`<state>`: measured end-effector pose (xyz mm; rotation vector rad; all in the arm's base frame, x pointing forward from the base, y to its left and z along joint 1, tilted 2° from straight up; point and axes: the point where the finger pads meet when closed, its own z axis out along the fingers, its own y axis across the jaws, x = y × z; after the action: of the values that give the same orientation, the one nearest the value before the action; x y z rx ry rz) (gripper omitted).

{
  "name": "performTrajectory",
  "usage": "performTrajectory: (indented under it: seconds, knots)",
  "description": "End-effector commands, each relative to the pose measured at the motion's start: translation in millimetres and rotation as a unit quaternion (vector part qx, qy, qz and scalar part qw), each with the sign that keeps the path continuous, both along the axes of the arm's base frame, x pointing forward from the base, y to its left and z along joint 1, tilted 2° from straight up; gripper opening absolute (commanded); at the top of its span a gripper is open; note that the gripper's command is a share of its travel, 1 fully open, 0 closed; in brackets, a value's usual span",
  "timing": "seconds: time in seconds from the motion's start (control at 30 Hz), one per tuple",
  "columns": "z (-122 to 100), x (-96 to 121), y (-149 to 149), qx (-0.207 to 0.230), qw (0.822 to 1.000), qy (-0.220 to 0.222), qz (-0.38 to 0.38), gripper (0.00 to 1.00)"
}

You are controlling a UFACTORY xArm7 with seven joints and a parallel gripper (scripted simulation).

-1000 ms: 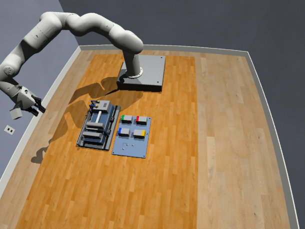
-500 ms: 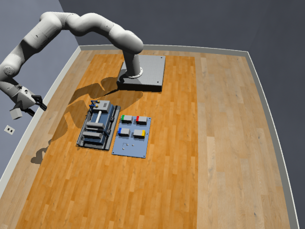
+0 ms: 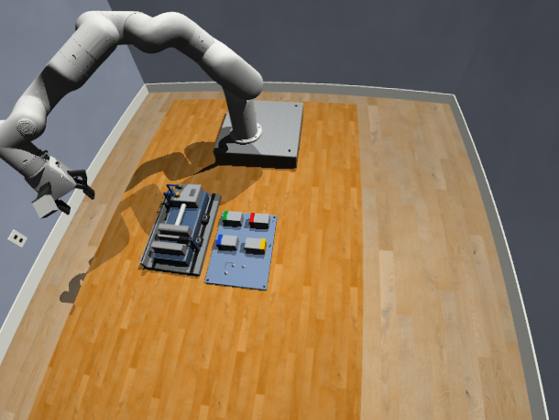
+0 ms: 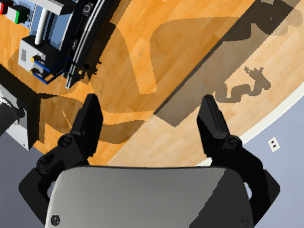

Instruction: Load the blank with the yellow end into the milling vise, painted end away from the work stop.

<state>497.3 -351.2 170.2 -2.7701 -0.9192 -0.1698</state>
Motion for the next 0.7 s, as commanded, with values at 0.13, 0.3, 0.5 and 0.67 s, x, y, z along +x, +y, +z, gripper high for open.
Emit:
performTrajectory:
  seconds: [0.13,0.3,0.5,0.67]
  knots:
    - [5,-2,10,-0.011,0.999,-0.007,0.034,1.00]
    - [8,-6,27,-0.025,0.996,-0.014,0.090,1.00]
    - [10,-8,34,-0.030,0.993,-0.016,0.112,1.00]
    - [11,-9,42,-0.035,0.990,-0.018,0.133,1.00]
